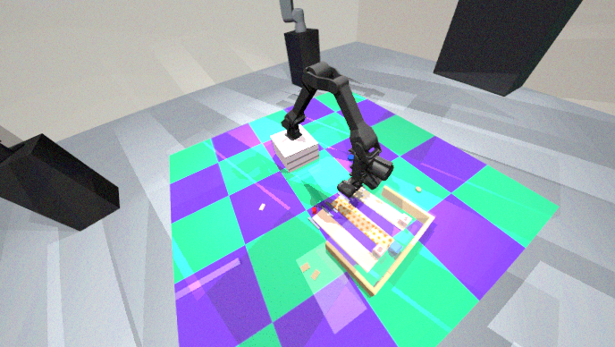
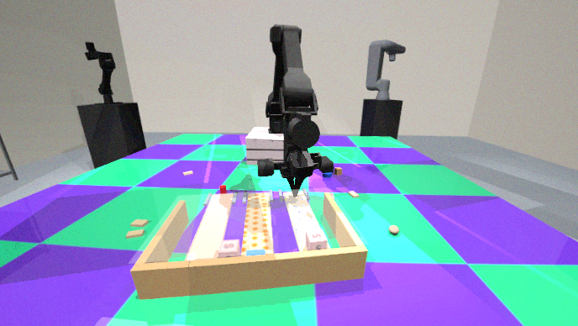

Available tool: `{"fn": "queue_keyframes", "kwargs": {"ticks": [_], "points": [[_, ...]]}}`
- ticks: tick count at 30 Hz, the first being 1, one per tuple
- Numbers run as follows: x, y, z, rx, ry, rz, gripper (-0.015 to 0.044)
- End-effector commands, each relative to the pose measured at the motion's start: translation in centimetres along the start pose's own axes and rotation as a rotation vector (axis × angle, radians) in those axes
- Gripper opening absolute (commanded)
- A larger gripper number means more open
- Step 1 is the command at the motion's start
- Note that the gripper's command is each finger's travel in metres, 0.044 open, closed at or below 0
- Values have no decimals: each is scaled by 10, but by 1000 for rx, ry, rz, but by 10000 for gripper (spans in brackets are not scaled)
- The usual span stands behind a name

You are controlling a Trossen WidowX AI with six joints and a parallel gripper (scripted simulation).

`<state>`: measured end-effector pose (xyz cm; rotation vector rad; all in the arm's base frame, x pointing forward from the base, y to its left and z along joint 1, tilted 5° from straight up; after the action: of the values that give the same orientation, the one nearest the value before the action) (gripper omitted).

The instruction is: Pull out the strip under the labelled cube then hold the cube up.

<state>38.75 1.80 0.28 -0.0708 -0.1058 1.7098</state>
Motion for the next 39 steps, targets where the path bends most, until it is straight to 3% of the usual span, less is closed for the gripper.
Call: {"fn": "queue_keyframes", "kwargs": {"ticks": [1,39], "points": [[0,-1,-1,-4,3,2,0],[7,46,-4,0,3,2,0]]}}
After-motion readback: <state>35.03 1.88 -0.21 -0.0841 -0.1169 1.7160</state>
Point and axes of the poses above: the point midway between the two fingers, 35 mm back from their tips, its own z axis back along the fingers, its own x axis across the jaws, y = z × x, the point moved 3 cm from there along z, back along the fingers, and after that the axes turned 7 degrees about z, right-handed, at the moved point
